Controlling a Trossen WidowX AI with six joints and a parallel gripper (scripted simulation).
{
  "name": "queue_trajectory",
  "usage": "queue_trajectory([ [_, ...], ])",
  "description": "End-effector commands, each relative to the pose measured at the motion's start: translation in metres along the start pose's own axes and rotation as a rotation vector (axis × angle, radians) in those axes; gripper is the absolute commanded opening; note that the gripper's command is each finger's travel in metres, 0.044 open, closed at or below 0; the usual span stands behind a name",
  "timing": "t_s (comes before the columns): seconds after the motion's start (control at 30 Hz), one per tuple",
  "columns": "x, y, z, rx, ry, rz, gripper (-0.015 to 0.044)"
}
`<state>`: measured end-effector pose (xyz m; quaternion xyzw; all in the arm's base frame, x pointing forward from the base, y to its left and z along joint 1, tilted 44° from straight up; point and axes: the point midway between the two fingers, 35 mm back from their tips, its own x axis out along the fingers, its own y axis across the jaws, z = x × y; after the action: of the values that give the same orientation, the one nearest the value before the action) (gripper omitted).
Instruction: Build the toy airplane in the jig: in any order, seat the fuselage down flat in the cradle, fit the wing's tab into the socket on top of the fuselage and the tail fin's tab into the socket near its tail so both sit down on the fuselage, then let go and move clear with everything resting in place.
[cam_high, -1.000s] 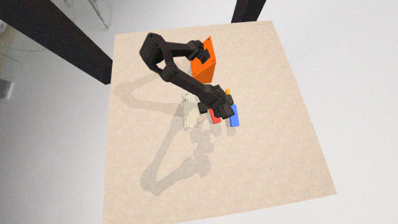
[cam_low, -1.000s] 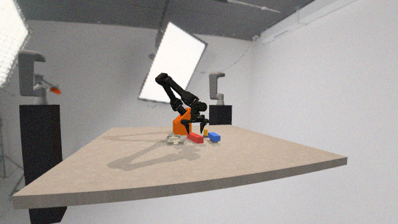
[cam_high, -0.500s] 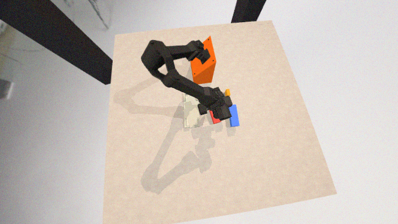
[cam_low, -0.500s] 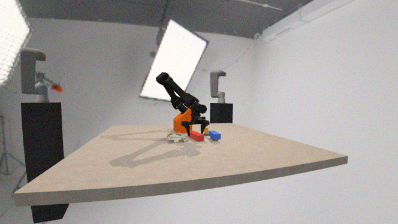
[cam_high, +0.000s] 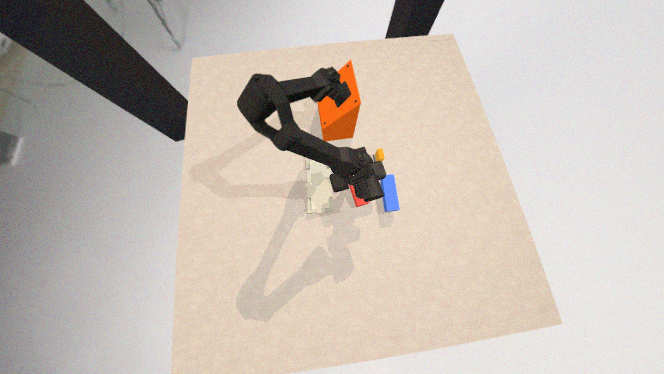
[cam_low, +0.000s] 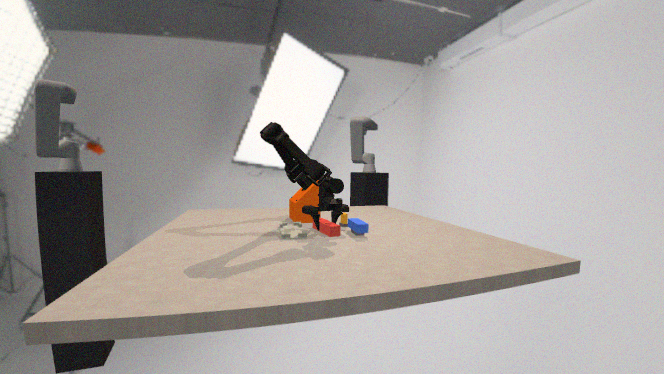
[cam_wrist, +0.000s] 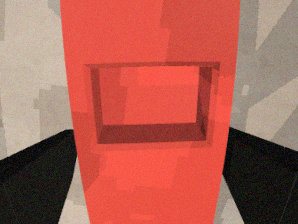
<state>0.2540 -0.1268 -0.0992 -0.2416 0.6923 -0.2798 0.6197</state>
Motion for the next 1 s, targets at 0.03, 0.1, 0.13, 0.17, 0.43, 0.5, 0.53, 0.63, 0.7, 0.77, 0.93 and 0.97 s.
queue_trajectory([
  [0.03, 0.001, -0.001, 0.000, -0.003, 0.000, -0.005, 0.0197],
  [0.1, 0.001, -0.001, 0.000, -0.003, 0.000, -0.005, 0.0184],
  [0.13, 0.001, -0.001, 0.000, -0.003, 0.000, -0.005, 0.0177],
  [0.17, 0.001, -0.001, 0.000, -0.003, 0.000, -0.005, 0.0170],
  [0.43, -0.006, 0.000, 0.002, -0.003, -0.001, -0.003, 0.0019],
  [0.5, -0.012, 0.001, 0.003, -0.003, -0.002, -0.001, 0.0000],
  [0.53, -0.015, 0.001, 0.004, -0.003, -0.002, 0.000, 0.0000],
  [0.63, -0.023, 0.002, 0.005, -0.003, -0.003, 0.003, 0.0000],
  [0.7, -0.029, 0.002, 0.006, -0.004, -0.004, 0.004, 0.0000],
  [0.77, -0.035, 0.003, 0.007, -0.004, -0.004, 0.006, 0.0000],
  [0.93, -0.050, 0.003, 0.009, -0.004, -0.005, 0.008, 0.0000],
  [0.97, -0.053, 0.003, 0.009, -0.004, -0.005, 0.008, 0.0000],
])
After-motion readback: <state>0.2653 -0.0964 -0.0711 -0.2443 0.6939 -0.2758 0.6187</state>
